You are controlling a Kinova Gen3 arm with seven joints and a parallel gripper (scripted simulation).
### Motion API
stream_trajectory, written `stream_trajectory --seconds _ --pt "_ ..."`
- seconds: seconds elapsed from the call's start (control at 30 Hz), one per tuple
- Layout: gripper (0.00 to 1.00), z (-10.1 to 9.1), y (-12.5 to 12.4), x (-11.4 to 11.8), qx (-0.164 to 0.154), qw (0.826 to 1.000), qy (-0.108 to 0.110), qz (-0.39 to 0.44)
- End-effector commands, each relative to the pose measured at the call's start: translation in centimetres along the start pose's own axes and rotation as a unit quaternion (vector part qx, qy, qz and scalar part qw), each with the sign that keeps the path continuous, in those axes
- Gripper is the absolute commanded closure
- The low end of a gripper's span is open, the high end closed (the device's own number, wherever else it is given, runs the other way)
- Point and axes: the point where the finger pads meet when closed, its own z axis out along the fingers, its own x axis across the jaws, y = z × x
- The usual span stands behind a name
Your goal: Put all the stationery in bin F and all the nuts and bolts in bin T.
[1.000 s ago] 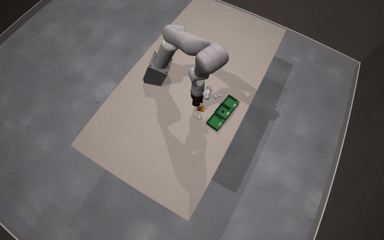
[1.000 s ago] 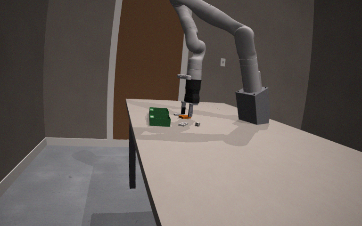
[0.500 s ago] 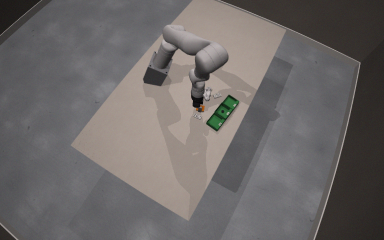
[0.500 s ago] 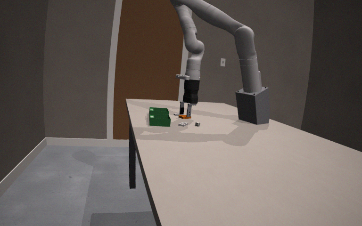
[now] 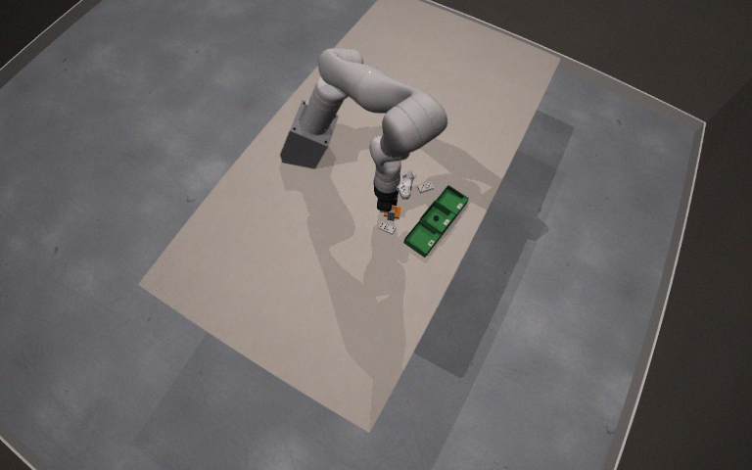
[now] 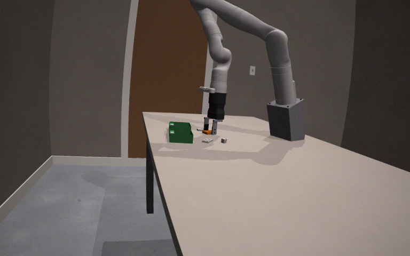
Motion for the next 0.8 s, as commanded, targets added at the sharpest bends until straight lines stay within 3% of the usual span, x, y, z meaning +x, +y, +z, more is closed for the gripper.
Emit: stream_trajectory --seconds 0.0,0.17,0.2,0.77 --pt "0.0 0.01 0.0 0.0 0.0 1.0 0.0 0.0" --pt "0.0 0.01 -0.04 0.09 0.0 1.0 0.0 0.0" --pt "0.3 0.01 -0.04 0.09 0.0 1.0 0.0 0.0" --pt "0.3 0.01 -0.04 0.09 0.0 1.0 0.0 0.0"
